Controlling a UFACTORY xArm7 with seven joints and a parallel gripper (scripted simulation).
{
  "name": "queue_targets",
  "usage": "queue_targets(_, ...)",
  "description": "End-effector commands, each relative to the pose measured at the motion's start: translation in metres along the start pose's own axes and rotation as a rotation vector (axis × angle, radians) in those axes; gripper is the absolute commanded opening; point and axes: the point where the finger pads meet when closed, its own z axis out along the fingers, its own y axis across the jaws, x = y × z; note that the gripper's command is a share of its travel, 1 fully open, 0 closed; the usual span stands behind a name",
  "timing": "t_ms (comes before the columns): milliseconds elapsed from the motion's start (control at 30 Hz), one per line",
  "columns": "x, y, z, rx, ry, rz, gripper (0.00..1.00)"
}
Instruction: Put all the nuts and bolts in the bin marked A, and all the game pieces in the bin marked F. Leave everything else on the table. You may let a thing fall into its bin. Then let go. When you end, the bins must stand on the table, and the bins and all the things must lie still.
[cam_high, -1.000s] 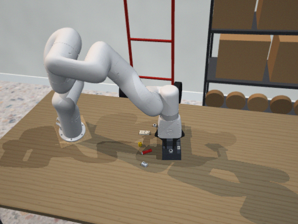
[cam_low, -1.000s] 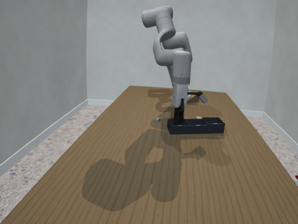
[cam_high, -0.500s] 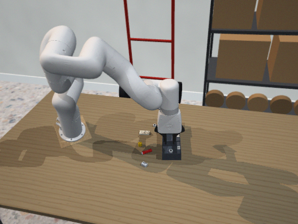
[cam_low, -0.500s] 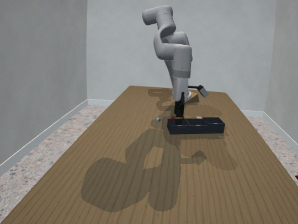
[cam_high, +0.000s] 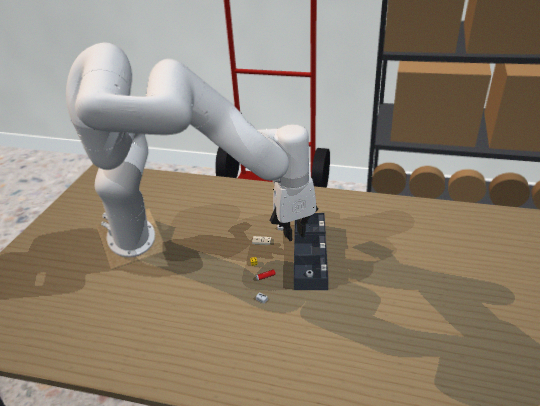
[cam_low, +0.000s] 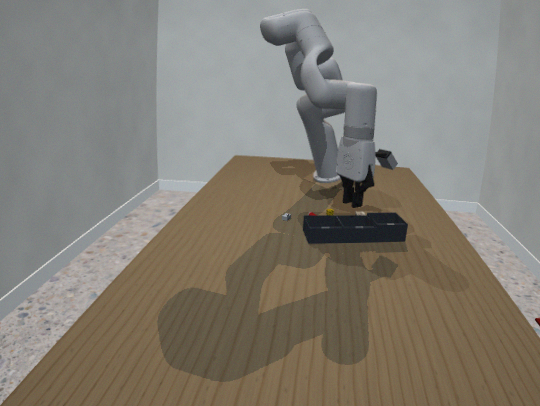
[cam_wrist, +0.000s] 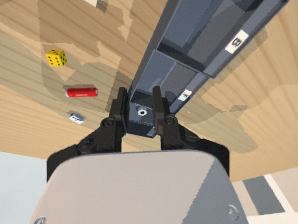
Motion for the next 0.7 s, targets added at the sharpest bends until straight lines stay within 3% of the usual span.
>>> queue_targets(0,0.037,0.005,-0.002,-0.005,0.001,-0.157,0.30)
queue_targets(267,0.104,0.010,-0.003,-0.006,0.000,-0.443,0.30)
queue_targets(333,0.104,0.010,-0.003,-0.006,0.000,-0.443,0.30)
queue_targets(433,0.125,0.012,-0.003,-0.007,-0.001,-0.591,0.30)
queue_targets(667,0.127,0.013,-0.003,-0.008,-0.003,-0.821,0.30)
